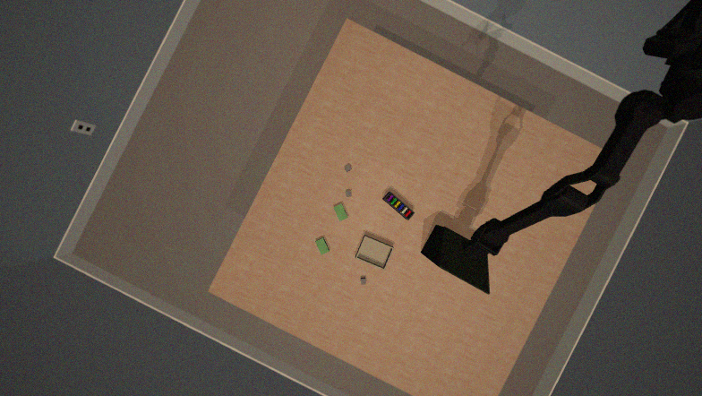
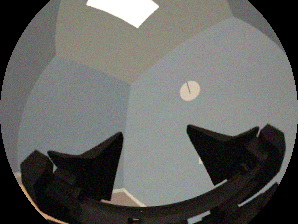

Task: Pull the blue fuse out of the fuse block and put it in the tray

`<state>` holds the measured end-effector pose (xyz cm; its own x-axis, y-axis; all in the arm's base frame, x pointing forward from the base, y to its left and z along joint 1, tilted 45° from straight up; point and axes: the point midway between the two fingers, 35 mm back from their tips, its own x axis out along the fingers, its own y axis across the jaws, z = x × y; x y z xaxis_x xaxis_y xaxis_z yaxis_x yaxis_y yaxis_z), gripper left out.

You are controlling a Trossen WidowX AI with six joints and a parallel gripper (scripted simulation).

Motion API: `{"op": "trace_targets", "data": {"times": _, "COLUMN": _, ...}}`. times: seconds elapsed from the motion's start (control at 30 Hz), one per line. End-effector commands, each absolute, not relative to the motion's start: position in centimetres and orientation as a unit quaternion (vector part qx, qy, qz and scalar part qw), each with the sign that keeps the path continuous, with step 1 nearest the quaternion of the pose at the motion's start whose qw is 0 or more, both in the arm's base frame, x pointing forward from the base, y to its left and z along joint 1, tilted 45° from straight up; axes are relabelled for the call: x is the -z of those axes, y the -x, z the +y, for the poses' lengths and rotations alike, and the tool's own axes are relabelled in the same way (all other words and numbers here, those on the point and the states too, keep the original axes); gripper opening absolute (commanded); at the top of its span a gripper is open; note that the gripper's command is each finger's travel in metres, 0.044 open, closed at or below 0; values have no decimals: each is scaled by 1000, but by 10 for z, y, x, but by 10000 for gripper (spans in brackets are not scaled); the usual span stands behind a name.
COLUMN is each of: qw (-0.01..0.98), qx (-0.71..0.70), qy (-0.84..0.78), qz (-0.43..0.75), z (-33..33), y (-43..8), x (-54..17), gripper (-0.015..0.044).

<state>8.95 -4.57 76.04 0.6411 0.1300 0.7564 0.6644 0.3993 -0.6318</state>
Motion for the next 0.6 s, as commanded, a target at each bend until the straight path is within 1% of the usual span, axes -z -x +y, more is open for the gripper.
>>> {"op": "trace_targets", "data": {"times": 0.0, "qw": 744, "qx": 180, "qy": 516, "qz": -385, "z": -46, "y": -89, "x": -760, "gripper": 374}}
{"op": "trace_targets", "data": {"times": 0.13, "qw": 767, "qx": 178, "qy": 463, "qz": -407, "z": -67, "y": -86, "x": -762, "gripper": 269}}
{"op": "trace_targets", "data": {"times": 0.37, "qw": 827, "qx": 172, "qy": 266, "qz": -464, "z": -144, "y": -90, "x": -756, "gripper": 85}}
{"op": "trace_targets", "data": {"times": 0.4, "qw": 834, "qx": 171, "qy": 236, "qz": -469, "z": -156, "y": -93, "x": -753, "gripper": 71}}
{"op": "trace_targets", "data": {"times": 0.57, "qw": 856, "qx": 167, "qy": 84, "qz": -482, "z": -214, "y": -116, "x": -732, "gripper": 71}}
